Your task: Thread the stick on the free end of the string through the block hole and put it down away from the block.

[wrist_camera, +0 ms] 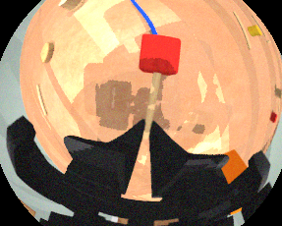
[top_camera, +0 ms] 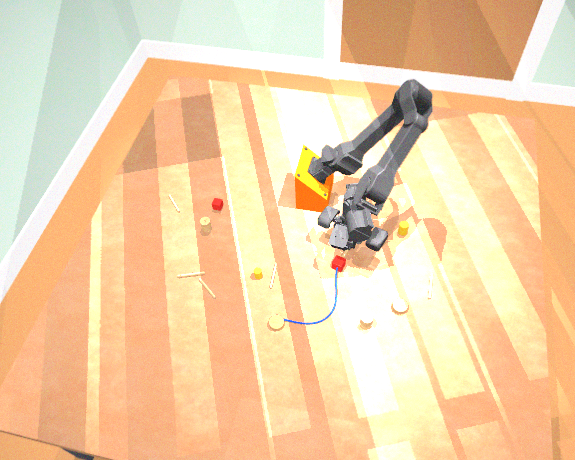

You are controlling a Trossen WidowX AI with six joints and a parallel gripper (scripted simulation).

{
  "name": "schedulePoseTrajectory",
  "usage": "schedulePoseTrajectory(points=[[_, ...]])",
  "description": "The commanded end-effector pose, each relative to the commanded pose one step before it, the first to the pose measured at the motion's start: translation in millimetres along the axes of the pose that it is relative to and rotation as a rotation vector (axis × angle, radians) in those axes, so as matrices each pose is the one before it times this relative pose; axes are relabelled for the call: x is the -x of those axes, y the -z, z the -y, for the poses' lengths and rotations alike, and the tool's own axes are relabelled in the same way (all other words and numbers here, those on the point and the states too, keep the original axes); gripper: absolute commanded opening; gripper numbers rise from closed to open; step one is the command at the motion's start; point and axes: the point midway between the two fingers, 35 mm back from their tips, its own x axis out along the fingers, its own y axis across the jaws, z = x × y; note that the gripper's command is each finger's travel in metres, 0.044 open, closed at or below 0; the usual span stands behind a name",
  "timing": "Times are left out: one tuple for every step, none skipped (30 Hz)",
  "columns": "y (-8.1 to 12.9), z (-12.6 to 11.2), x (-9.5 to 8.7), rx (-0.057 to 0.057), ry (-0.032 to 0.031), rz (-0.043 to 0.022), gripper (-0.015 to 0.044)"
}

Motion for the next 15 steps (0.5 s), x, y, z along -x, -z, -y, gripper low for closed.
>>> schedulePoseTrajectory(points=[[5.86, 0.78, -0.46, 0.027, 0.00122, -0.0035, 0.0], [1.22, -0.06, 0.05, 0.0061, -0.00071, -0.00034, 0.0], [1.22, -0.03, 0.03, 0.0056, -0.00069, -0.0002, 0.0], [1.22, 0.02, 0.07, 0.0056, -0.00068, -0.00045, 0.0], [1.18, 0.04, 0.04, 0.005, -0.00064, -0.00003, 0.0], [1.21, 0.05, 0.06, 0.0045, -0.00064, 0.00002, 0.0], [1.24, 0.08, 0.08, 0.0043, -0.00065, -0.0004, 0.0], [1.2, 0.12, 0.07, 0.0037, -0.00062, -0.0004, 0.0], [1.14, 0.14, 0.05, 0.003, -0.00056, 0.00003, 0.0], [1.18, 0.15, 0.05, 0.0026, -0.00055, 0.00011, 0.0], [1.22, 0.17, 0.05, 0.0023, -0.00059, -0.00004, 0.0], [1.14, 0.8, 0.06, 0.0015, -0.00052, 0.00002, 0.0], [1.26, 0.75, 0.06, 0.0011, -0.00057, -0.00001, 0.0], [1.23, 0.64, 0.05, 0.0004, -0.00055, 0.00007, 0.0], [1.18, 0.53, 0.04, 0.0, -0.00045, 0.00017, 0.0]])
